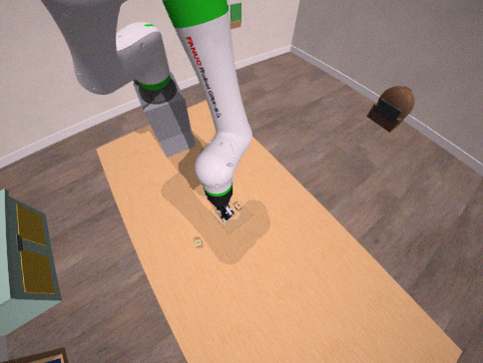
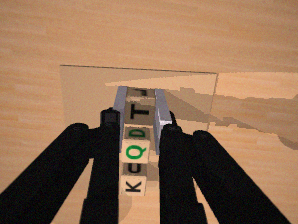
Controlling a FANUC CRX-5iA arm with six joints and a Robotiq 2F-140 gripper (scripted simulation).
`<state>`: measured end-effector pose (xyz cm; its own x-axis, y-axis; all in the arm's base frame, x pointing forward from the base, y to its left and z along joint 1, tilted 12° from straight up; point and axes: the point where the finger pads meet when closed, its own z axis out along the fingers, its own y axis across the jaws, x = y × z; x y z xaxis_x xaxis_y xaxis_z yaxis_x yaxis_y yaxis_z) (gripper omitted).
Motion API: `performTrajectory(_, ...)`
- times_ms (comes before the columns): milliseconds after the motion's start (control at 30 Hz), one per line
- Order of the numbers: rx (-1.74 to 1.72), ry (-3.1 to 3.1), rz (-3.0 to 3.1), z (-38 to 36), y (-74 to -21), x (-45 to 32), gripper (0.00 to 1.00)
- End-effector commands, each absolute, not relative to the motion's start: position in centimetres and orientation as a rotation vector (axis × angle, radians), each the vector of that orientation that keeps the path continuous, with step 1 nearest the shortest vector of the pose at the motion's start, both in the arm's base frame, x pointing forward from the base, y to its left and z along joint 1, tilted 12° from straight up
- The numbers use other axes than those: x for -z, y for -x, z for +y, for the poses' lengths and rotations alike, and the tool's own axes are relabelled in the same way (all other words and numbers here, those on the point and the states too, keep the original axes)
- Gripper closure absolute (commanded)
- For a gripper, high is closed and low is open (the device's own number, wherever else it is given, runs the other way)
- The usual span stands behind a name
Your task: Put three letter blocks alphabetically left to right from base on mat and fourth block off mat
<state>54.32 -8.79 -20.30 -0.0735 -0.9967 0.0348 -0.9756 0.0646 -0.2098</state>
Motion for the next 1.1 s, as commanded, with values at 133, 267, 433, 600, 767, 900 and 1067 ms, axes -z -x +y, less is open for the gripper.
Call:
performTrajectory(133,0.27,2.053,2.202,-8.8,-54.34,20.29,0.87)
performTrajectory(267,0.27,2.053,2.202,-8.8,-54.34,20.29,0.87)
performTrajectory(433,0.27,2.053,2.202,-8.8,-54.34,20.29,0.87)
performTrajectory(600,0.27,2.053,2.202,-8.8,-54.34,20.29,0.87)
performTrajectory(767,0.27,2.053,2.202,-8.8,-54.34,20.29,0.87)
performTrajectory(900,0.27,2.053,2.202,-8.8,-54.34,20.29,0.85)
performTrajectory(1067,0.27,2.053,2.202,-8.8,-54.34,20.29,0.82)
